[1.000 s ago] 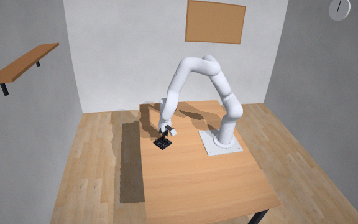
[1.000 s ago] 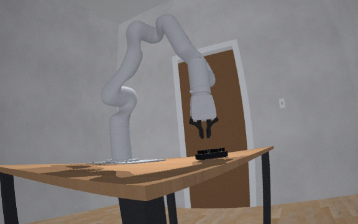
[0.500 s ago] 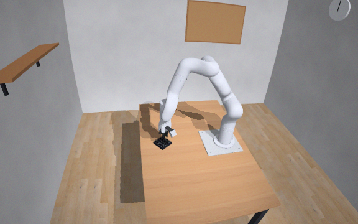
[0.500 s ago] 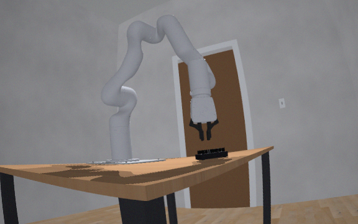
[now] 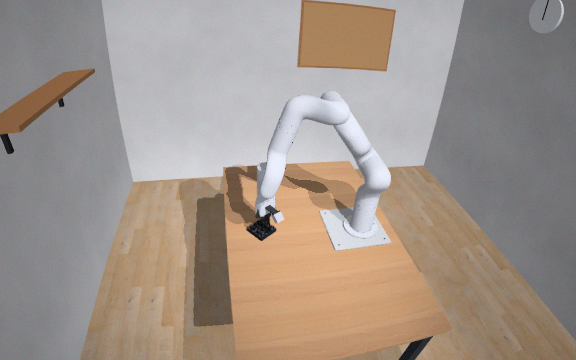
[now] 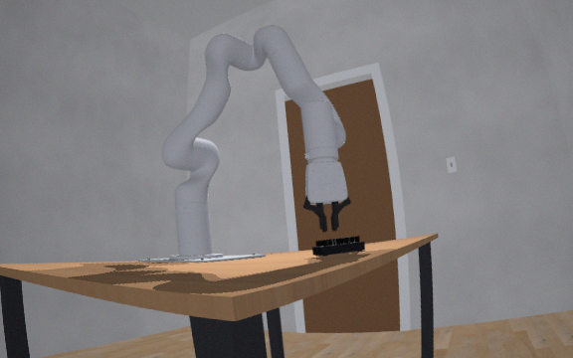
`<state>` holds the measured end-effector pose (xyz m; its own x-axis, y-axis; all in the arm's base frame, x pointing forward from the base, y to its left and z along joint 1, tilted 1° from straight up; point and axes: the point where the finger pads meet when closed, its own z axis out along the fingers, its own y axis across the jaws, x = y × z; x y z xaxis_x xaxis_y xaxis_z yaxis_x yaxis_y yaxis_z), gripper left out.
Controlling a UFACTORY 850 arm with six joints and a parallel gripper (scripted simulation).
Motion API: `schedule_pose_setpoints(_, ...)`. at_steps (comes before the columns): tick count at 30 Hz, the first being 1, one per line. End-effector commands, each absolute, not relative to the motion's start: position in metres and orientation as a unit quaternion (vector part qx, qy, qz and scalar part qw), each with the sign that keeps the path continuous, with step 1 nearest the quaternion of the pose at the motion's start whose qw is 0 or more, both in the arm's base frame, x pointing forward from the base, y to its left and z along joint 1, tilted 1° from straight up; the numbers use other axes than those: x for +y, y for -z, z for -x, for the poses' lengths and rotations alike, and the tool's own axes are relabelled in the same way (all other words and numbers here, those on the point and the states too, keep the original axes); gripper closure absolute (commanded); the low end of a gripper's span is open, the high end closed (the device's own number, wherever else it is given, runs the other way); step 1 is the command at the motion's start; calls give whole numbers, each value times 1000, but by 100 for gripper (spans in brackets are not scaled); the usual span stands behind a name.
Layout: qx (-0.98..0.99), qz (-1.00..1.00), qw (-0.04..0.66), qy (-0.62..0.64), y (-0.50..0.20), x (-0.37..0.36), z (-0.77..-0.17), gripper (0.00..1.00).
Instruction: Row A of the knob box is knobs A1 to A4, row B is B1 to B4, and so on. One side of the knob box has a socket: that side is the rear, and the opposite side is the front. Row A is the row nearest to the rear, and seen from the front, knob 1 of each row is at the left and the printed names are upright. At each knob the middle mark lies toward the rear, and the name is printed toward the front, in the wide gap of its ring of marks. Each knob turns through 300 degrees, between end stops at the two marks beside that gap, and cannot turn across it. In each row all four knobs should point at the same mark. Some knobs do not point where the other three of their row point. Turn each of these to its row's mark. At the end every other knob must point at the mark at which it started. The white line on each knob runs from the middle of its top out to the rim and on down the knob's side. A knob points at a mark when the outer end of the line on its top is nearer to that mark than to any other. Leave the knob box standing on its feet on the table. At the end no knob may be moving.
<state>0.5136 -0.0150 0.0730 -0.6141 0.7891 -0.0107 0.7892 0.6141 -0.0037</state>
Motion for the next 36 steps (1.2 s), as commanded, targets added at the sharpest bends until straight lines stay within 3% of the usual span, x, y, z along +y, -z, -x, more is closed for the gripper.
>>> schedule_pose_setpoints(1, 898, -439, 5, 4, -69, -15, -514, 81)
schedule_pose_setpoints(36, 898, -439, 5, 4, -57, -15, -514, 81)
